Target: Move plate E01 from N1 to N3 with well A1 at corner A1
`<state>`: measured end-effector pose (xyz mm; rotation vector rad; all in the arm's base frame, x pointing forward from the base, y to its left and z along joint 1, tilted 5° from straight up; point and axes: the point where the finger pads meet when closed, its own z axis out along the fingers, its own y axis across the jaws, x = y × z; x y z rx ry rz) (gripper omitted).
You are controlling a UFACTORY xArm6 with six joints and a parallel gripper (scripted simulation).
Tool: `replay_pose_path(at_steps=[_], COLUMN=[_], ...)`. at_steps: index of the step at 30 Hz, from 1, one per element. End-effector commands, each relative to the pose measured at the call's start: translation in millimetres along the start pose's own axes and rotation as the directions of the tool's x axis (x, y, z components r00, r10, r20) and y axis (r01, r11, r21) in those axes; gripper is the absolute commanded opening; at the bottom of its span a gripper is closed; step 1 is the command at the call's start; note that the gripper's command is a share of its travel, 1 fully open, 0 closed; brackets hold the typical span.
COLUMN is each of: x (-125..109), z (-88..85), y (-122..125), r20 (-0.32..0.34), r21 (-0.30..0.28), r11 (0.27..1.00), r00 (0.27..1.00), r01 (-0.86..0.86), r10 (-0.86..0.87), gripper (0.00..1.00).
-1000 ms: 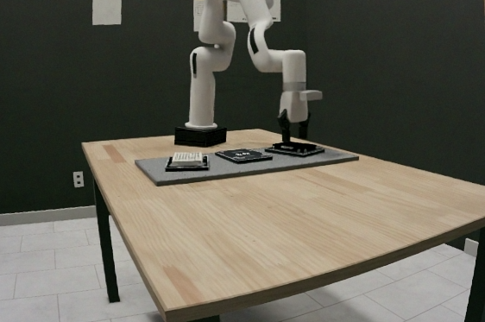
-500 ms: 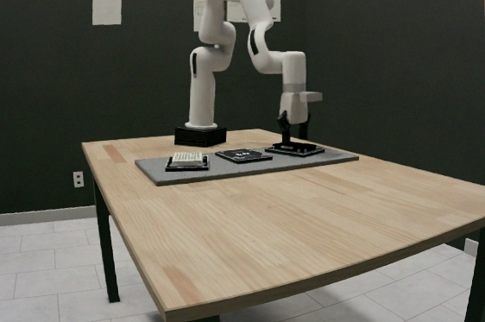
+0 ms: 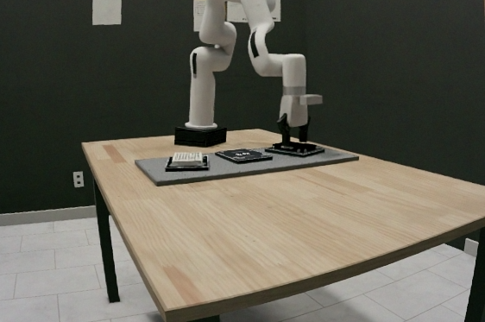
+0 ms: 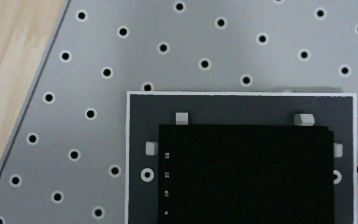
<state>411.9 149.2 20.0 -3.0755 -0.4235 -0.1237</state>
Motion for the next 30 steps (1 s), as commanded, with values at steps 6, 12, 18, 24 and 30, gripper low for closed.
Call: replay_pose_path(at_steps=[6,12,18,24,30], x=[1.7,1.7,1.7,1.8,1.7], z=[3.5,5.5,5.5,5.5,4.9], y=[-0.1,-0.1,-0.1,-0.1,-0.1], r20=[-0.004,-0.004,-0.004,-0.004,-0.004], r21=[0.0,0.0,0.0,0.0,0.0], r11=[1.0,1.0,1.0,1.0,1.0], r00=[1.0,1.0,1.0,1.0,1.0], r01=[0.0,0.0,0.0,0.0,0.0], r10=[0.0,0.0,0.0,0.0,0.0], gripper=[1.0,1.0,1.0,1.0,0.0])
